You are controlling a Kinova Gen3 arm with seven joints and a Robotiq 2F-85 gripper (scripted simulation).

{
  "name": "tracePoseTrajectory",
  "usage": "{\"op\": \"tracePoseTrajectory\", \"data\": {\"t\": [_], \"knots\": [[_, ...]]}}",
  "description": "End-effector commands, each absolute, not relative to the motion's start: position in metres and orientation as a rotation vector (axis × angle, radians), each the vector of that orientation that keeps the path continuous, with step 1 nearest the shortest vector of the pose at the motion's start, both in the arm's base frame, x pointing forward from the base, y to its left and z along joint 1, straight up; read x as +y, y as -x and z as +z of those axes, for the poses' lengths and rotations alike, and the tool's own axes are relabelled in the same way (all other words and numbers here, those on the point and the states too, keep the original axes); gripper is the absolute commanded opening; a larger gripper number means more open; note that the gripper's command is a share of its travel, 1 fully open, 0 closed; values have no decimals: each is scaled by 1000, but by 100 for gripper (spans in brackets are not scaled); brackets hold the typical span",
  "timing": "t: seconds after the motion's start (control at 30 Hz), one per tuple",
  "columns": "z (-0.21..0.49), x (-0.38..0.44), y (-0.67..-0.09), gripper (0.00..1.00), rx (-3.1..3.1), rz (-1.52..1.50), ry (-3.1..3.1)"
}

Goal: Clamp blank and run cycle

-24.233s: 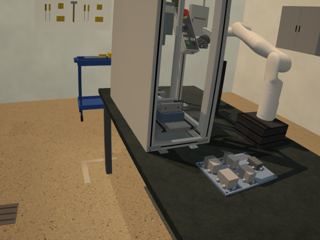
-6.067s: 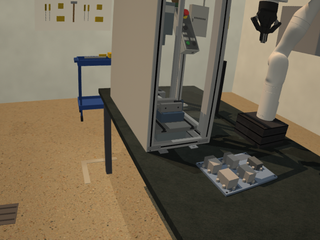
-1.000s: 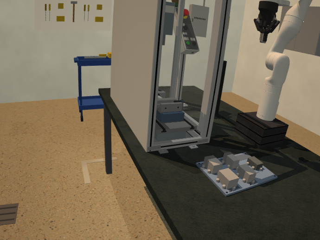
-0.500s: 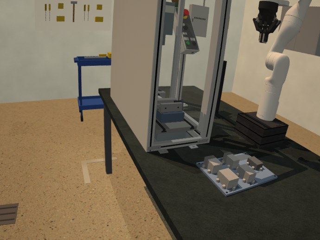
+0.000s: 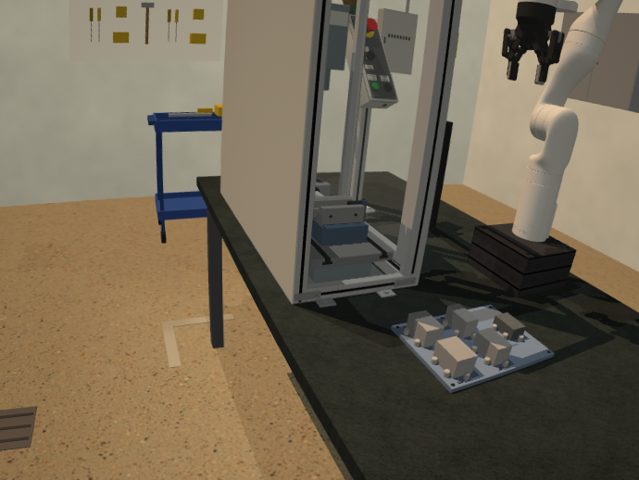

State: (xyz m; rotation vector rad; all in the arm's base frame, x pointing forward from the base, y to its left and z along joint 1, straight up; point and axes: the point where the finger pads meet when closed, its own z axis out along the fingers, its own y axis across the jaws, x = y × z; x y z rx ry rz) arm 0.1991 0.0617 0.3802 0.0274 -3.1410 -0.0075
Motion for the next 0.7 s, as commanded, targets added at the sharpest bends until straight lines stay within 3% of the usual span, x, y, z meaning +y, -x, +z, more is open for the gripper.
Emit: {"op": "tracePoseTrajectory", "data": {"t": [0.0, 0.5, 0.67], "knots": [[380, 62, -199, 80, -3142, -8, -27], [380, 62, -199, 80, -3142, -8, -27], [388, 12, -200, 80, -3142, -8, -28]]}}
